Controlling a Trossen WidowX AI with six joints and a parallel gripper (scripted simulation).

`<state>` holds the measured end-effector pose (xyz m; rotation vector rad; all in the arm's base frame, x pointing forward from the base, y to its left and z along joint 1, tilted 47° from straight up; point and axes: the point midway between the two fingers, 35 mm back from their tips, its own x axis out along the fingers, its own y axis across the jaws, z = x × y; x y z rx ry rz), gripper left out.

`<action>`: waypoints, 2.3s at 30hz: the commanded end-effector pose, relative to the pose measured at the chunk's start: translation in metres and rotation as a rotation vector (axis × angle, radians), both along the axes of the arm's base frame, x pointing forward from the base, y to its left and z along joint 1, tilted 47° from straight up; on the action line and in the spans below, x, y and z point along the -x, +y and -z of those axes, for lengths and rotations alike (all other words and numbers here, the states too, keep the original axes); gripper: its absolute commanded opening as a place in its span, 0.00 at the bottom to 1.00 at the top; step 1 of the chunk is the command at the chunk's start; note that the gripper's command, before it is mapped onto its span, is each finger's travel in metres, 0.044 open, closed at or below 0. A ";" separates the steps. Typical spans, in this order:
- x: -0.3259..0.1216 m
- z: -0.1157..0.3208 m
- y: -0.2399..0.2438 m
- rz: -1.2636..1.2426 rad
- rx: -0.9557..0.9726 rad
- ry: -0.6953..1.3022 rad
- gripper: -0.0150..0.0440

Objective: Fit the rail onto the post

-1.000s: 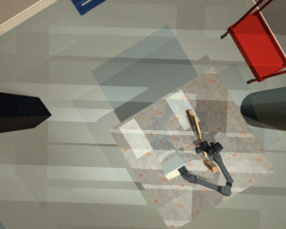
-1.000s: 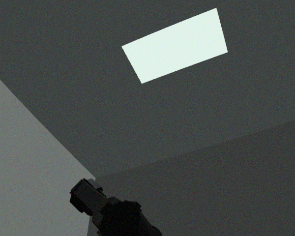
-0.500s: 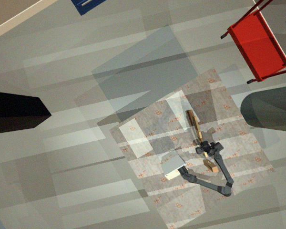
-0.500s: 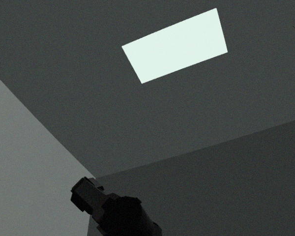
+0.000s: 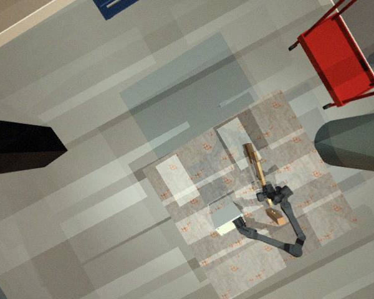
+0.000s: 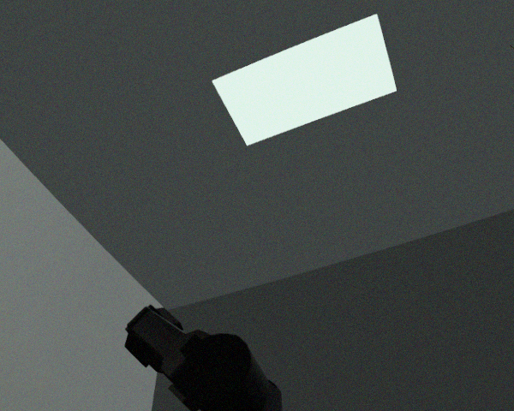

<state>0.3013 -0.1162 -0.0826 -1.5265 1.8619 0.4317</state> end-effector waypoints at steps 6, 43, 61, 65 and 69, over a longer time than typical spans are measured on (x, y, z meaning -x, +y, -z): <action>-0.002 -0.004 0.006 -0.005 -0.006 -0.007 0.25; -0.003 -0.017 0.020 -0.005 -0.006 -0.007 0.25; -0.003 -0.013 0.016 -0.005 -0.006 -0.007 0.25; -0.003 -0.014 0.017 -0.005 -0.006 -0.007 0.25; -0.003 -0.015 0.018 -0.005 -0.006 -0.007 0.25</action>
